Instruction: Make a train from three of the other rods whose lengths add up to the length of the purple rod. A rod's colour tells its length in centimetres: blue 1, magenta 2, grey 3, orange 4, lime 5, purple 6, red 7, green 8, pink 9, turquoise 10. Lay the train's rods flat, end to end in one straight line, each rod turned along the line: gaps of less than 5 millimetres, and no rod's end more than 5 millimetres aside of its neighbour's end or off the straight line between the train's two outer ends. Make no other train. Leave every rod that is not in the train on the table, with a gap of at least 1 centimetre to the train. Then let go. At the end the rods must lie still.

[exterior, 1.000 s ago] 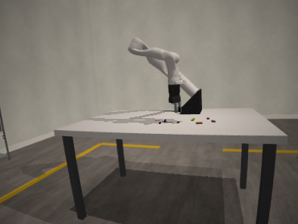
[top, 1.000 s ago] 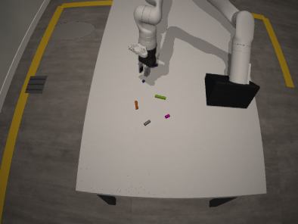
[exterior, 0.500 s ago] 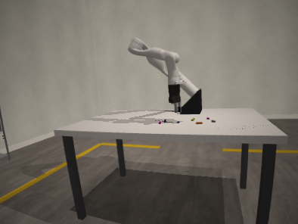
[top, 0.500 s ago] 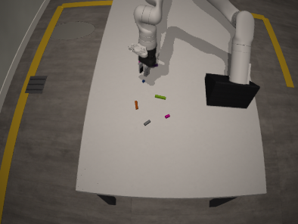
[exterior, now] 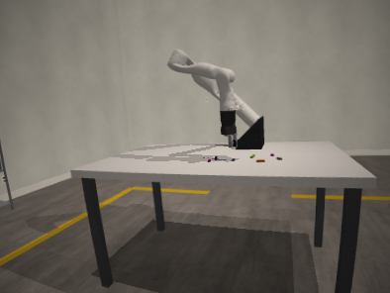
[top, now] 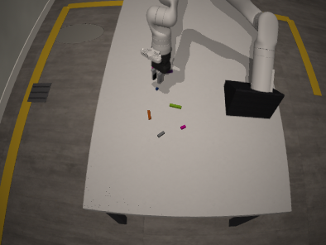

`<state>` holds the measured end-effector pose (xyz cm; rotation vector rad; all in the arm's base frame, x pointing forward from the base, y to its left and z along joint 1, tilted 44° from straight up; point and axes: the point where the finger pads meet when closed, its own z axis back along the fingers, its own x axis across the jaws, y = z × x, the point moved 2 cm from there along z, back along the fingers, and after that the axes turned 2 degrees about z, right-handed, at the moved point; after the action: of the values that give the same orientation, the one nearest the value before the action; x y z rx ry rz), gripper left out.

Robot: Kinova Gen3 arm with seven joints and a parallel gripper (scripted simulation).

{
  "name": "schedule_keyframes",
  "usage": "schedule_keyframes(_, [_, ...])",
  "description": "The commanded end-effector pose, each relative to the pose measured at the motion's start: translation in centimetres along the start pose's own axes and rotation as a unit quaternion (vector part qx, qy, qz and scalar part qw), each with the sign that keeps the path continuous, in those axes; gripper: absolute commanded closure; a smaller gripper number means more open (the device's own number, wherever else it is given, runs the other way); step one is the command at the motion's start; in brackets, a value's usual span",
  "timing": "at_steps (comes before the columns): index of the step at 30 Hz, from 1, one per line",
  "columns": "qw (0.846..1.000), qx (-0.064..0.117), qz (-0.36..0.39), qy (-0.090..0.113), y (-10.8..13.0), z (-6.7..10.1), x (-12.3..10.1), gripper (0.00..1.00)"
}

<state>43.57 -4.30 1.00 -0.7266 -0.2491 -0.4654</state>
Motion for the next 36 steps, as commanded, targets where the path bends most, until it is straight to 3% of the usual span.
schedule_keyframes(1, [1.000, 0.001, 0.000, 0.000, 0.0, 0.0, 0.0, 0.46])
schedule_keyframes(36, [1.000, 0.001, 0.000, 0.000, 0.1, -4.0, 0.0, 0.46])
